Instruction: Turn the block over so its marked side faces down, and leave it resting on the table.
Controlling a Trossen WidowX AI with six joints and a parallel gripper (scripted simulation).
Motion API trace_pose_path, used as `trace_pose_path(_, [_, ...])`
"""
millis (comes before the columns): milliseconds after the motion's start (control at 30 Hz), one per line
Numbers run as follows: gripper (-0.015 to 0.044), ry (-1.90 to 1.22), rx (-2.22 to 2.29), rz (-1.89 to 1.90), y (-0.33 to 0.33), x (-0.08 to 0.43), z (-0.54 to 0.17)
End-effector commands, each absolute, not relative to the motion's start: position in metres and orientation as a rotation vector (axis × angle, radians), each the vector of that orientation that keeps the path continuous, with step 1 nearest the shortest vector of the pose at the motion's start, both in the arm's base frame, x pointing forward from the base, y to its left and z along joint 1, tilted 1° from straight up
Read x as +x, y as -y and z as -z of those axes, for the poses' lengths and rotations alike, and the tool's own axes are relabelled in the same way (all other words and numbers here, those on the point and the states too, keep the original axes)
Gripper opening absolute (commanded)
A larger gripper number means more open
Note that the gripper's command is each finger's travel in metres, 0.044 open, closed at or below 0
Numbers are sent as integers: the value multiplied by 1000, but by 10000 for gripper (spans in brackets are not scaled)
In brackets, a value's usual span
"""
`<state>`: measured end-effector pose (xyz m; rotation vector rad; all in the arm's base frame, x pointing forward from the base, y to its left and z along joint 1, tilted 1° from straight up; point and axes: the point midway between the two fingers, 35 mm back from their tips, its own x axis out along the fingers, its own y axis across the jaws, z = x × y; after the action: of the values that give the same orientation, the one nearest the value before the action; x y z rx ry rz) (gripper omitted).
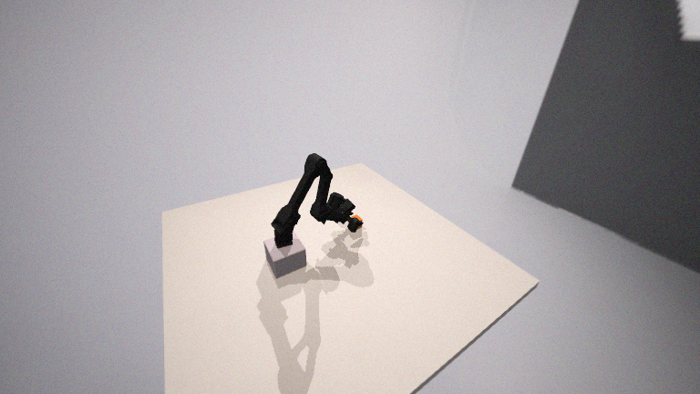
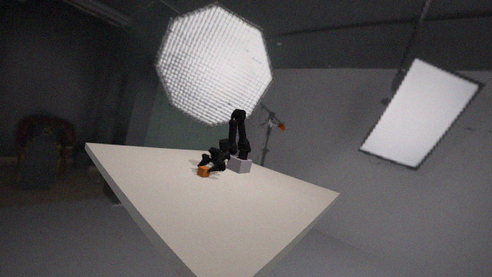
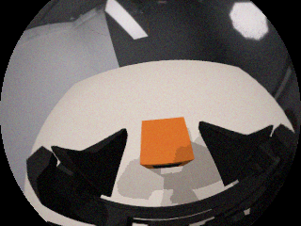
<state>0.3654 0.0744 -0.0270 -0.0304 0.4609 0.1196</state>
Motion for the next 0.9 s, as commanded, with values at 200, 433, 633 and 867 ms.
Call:
trace_pose_path(200, [440, -461, -36, -117, -74, 365, 27])
trace_pose_path(433, [440, -461, -36, -117, -74, 365, 27])
trace_pose_path(633, [440, -461, -36, -117, -74, 365, 27])
trace_pose_path(867, [440, -575, -44, -118, -77, 373, 24])
